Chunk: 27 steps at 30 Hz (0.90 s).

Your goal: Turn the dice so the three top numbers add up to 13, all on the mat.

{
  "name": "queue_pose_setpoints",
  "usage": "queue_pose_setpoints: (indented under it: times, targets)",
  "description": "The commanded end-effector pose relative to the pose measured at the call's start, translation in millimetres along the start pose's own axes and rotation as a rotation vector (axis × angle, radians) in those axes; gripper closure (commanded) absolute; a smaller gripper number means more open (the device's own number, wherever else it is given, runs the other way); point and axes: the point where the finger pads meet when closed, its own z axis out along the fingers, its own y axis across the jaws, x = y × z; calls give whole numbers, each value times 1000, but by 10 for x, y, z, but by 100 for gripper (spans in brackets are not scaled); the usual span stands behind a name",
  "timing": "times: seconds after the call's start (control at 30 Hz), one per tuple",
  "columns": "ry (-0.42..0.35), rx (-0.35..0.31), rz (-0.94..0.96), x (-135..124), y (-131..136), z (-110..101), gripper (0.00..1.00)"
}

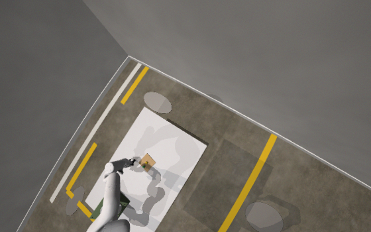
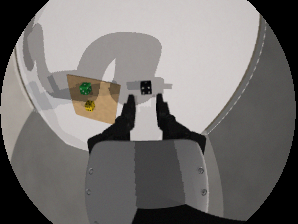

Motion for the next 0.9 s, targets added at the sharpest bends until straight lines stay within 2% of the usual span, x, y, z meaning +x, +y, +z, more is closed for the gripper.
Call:
queue_pose_setpoints:
  times: [0.0,0.5,0.87]
  targets:
    - [-2,0,1,-11,0,59,64]
    - [-2,0,1,-16,0,226,64]
    - [-2,0,1,-17,0,269,64]
